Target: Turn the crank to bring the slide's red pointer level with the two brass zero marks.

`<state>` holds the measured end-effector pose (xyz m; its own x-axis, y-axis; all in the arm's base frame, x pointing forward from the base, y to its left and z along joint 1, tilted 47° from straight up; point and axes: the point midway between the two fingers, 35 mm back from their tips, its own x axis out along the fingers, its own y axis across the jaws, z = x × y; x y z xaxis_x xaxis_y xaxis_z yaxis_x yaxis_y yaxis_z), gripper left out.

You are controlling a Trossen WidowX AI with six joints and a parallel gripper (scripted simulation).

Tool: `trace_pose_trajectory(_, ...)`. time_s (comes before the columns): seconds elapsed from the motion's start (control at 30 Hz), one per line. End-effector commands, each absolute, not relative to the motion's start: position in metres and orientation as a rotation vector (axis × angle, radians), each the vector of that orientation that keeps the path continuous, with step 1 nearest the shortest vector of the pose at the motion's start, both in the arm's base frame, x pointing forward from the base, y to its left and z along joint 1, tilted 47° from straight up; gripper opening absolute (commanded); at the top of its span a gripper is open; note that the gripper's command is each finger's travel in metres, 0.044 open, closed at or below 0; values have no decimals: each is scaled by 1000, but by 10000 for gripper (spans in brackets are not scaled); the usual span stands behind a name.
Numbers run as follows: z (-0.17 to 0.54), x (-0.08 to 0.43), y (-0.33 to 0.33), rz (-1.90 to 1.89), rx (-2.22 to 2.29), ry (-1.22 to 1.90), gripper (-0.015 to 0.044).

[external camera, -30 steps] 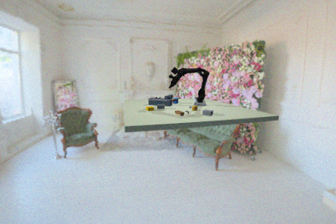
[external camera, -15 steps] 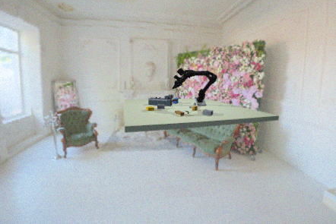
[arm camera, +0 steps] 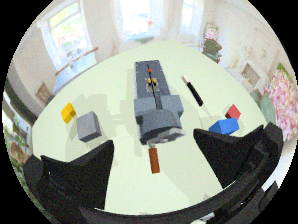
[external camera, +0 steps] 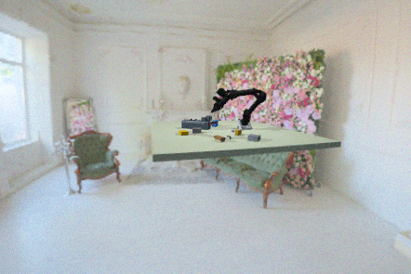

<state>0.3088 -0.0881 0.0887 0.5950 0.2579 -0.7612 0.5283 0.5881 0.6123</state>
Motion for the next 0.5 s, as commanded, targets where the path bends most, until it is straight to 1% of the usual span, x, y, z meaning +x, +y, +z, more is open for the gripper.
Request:
trace_pose_trajectory(0.0,78,309,-75,-194,965,949,440)
trace_pose_trajectory(0.3,54,305,-47,-190,969,945,440)
trace_pose_trajectory(0.47,50,305,-43,-190,969,944,440)
